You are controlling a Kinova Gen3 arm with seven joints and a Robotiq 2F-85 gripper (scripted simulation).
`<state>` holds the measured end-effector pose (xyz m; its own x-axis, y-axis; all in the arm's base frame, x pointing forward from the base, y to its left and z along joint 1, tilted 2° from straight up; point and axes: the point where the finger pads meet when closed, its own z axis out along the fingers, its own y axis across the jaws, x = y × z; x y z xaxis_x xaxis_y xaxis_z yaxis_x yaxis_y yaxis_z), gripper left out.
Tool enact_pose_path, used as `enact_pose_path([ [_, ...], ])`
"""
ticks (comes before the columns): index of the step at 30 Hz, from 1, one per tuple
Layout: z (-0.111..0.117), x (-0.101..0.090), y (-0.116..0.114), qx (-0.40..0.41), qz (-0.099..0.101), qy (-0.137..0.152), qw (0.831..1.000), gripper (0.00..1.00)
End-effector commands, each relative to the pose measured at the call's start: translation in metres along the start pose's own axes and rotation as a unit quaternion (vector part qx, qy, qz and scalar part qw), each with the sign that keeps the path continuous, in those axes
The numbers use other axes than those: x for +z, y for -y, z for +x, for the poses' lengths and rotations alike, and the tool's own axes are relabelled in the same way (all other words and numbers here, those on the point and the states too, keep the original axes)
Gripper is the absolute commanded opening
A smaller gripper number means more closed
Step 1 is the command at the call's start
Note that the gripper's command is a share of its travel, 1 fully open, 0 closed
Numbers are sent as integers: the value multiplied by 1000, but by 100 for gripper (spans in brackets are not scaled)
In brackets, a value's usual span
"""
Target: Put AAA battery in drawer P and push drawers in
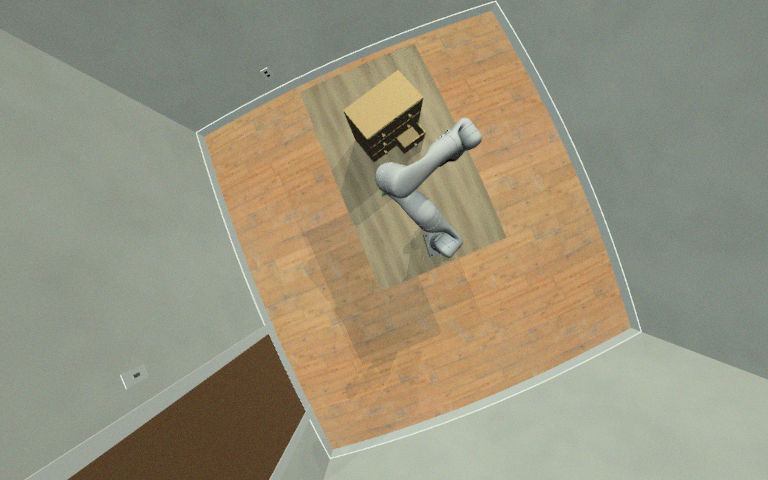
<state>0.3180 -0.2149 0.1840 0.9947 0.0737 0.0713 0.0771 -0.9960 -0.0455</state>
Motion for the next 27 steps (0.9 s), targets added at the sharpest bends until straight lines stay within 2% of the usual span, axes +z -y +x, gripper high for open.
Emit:
enact_pose_path([
  [1, 2, -1, -1, -5, -3, 11, 1000, 33],
  [9, 0, -4, -1, -4, -3, 27, 1000, 33],
  [27, -1, -5, -1, -4, -3, 28, 1000, 33],
])
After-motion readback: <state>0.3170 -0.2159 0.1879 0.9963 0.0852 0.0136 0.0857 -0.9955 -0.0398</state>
